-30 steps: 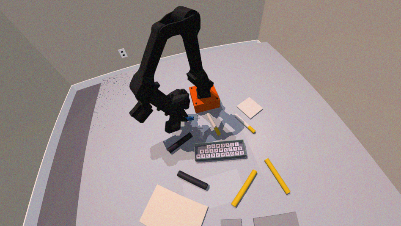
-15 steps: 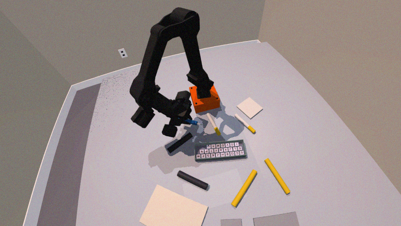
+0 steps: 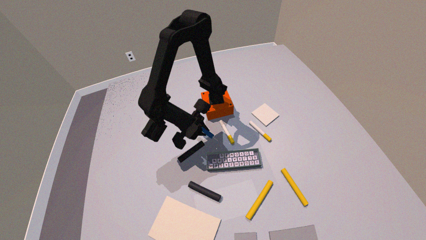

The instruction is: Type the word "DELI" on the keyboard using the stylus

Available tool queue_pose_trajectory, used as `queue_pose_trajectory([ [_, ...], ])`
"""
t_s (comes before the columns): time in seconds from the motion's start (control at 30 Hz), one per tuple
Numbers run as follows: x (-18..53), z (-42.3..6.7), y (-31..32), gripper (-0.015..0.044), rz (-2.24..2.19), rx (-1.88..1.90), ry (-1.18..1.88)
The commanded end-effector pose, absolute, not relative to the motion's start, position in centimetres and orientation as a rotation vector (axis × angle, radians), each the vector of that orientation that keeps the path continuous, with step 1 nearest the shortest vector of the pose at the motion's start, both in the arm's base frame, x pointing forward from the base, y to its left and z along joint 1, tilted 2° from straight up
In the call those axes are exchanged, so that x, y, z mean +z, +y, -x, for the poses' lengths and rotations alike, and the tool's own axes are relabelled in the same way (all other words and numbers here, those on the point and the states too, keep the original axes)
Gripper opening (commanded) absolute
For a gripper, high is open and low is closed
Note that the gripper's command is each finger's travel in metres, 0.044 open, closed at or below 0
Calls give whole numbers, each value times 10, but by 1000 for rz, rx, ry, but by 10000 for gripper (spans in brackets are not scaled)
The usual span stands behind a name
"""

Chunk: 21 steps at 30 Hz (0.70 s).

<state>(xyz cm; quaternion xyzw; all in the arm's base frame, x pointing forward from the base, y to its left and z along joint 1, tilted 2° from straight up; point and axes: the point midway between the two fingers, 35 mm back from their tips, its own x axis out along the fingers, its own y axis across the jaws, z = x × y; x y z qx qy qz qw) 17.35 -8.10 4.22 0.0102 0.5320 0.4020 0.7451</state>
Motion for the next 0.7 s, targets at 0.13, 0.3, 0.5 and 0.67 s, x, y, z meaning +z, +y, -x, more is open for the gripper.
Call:
queue_pose_trajectory([
  [0.13, 48, -187, -72, 0, -259, 755, 1243],
  [0.3, 51, -194, -66, 0, -407, 677, 1293],
  [0.5, 55, -202, -59, 0, -586, 581, 1351],
  [0.67, 59, -208, -53, 0, -735, 498, 1400],
])
